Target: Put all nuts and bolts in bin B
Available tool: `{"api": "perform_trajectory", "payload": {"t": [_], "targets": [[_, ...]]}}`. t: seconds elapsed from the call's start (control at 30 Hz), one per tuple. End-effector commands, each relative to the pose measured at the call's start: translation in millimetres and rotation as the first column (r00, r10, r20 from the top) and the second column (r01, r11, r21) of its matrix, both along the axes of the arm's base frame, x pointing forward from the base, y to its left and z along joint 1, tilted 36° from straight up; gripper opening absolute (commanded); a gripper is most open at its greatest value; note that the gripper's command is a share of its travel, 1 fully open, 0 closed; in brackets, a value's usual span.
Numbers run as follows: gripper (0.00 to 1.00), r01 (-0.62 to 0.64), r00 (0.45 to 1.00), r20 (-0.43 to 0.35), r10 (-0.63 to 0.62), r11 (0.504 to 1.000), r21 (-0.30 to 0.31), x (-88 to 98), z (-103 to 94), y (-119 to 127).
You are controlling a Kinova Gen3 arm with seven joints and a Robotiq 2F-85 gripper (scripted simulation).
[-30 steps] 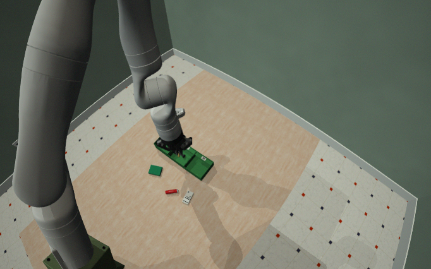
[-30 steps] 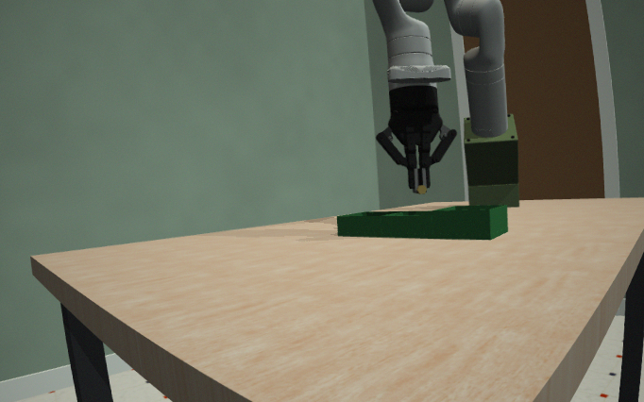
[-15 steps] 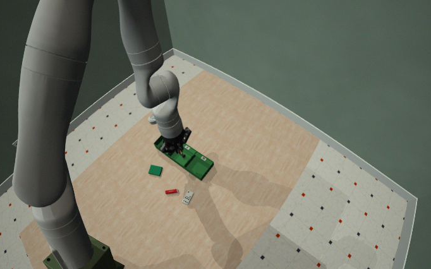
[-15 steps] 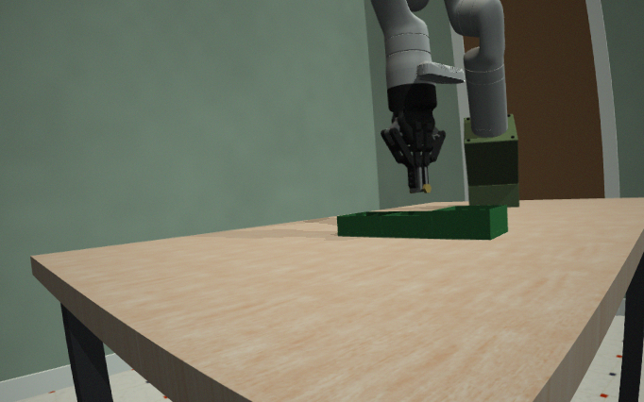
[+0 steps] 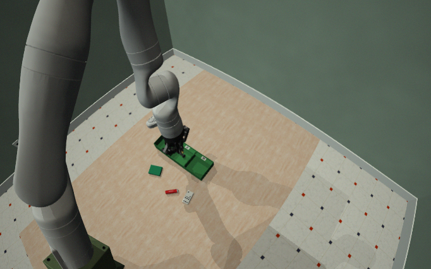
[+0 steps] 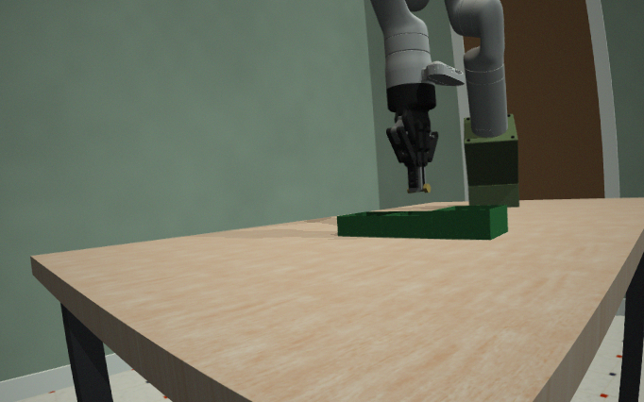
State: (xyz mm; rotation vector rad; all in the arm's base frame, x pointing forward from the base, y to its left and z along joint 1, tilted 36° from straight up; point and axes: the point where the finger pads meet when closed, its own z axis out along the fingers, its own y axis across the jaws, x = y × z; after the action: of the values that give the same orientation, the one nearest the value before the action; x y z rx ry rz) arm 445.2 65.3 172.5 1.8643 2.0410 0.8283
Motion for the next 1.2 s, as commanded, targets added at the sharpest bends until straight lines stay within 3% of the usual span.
{"api": "perform_trajectory", "payload": {"t": [0.0, 0.6, 1.13, 1.17], "targets": [[0.00, -0.008, 1.000, 0.004, 0.008, 1.000, -0.001, -1.2, 0.3, 4], [0.00, -0.008, 1.000, 0.004, 0.008, 1.000, -0.001, 13.4, -22.2, 12], [0.00, -0.008, 1.000, 0.004, 0.008, 1.000, -0.001, 13.1, -22.5, 12], [0.30, -0.008, 1.000, 0.004, 0.008, 1.000, -0.001, 13.2, -22.4, 12]]}}
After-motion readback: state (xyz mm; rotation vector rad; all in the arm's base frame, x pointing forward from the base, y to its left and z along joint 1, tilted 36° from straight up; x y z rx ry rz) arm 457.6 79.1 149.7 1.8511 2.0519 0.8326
